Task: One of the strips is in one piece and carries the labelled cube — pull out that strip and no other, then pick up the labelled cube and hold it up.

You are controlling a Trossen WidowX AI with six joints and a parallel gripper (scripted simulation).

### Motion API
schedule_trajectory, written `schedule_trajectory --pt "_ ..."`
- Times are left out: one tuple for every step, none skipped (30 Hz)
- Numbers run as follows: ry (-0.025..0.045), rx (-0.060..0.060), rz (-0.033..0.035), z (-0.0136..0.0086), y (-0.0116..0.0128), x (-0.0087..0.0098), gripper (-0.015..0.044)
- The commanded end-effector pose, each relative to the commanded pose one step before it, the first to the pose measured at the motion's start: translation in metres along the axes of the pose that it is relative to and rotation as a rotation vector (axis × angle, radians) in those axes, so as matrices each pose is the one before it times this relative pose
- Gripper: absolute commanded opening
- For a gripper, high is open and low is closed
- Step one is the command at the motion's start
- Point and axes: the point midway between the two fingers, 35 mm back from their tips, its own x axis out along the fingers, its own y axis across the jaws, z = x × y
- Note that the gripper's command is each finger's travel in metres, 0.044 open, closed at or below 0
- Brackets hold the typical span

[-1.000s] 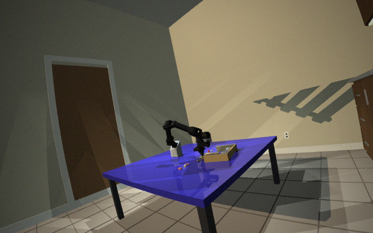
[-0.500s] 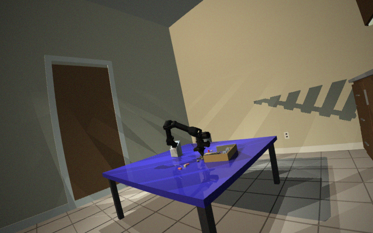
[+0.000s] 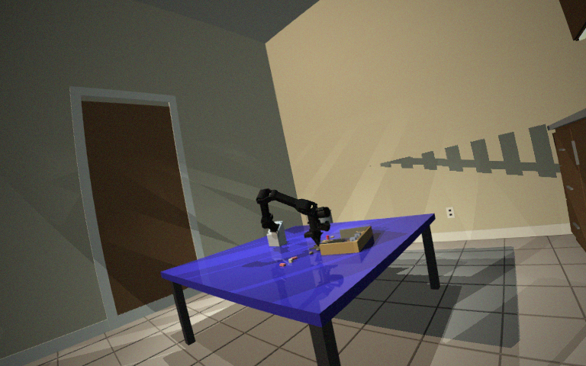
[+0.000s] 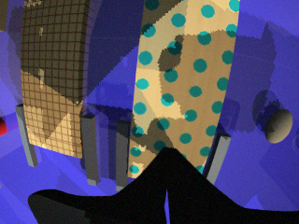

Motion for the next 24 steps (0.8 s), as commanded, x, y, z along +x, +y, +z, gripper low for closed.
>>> schedule_trajectory --pt "0.00092 -0.0009 -0.00239 0.00023 -0.00113 0.00228 0.0000" --pt "0.00000 0.0000 -0.00001 0.00006 -0.00001 0.00012 0.0000" --pt "0.00000 0.0000 0.00000 0.00004 0.00000 0.00008 0.0000" --pt "0.00000 0.0000 -0.00001 0.00005 -0.00001 0.00012 0.0000" --pt "0.00000 0.0000 0.00000 0.00004 0.00000 0.00008 0.0000" --pt "0.00001 0.0000 0.00000 -0.00025 0.00001 0.00000 0.0000" --pt "0.00004 0.0000 0.00000 -0.00074 0.00003 0.00001 0.0000" --pt "0.00005 -0.0001 0.00000 -0.00098 0.00005 0.00001 0.0000" --pt "0.00008 -0.0001 0.00000 -0.00147 0.00007 0.00002 0.0000" --pt "0.00008 -0.0001 0.00000 -0.00156 0.00008 0.00002 0.0000" --pt "0.00008 -0.0001 0.00000 -0.00160 0.00009 0.00003 0.0000" --pt "0.00008 -0.0001 0.00000 -0.00160 0.00009 0.00004 0.0000" --pt "0.00009 -0.0001 0.00000 -0.00161 0.00010 0.00004 0.0000" --pt "0.00008 -0.0001 0.00000 -0.00158 0.00009 0.00005 0.0000" --pt "0.00008 -0.0001 0.00000 -0.00159 0.00009 0.00005 0.0000" --pt "0.00008 -0.0001 0.00000 -0.00153 0.00006 0.00006 0.0000" --pt "0.00008 -0.0001 0.00000 -0.00154 0.00007 0.00006 0.0000" --pt "0.00008 -0.0001 0.00000 -0.00150 0.00005 0.00006 0.0000" --pt "0.00008 -0.0001 0.00000 -0.00152 0.00005 0.00006 0.0000" --pt "0.00008 -0.0001 0.00000 -0.00148 0.00003 0.00006 0.0000" --pt "0.00008 -0.0001 0.00000 -0.00151 0.00004 0.00007 0.0000" --pt "0.00008 -0.0001 0.00000 -0.00147 0.00002 0.00006 0.0000" --pt "0.00008 -0.0001 0.00000 -0.00149 0.00003 0.00007 0.0000" --pt "0.00008 -0.0001 0.00000 -0.00146 0.00001 0.00007 0.0000"
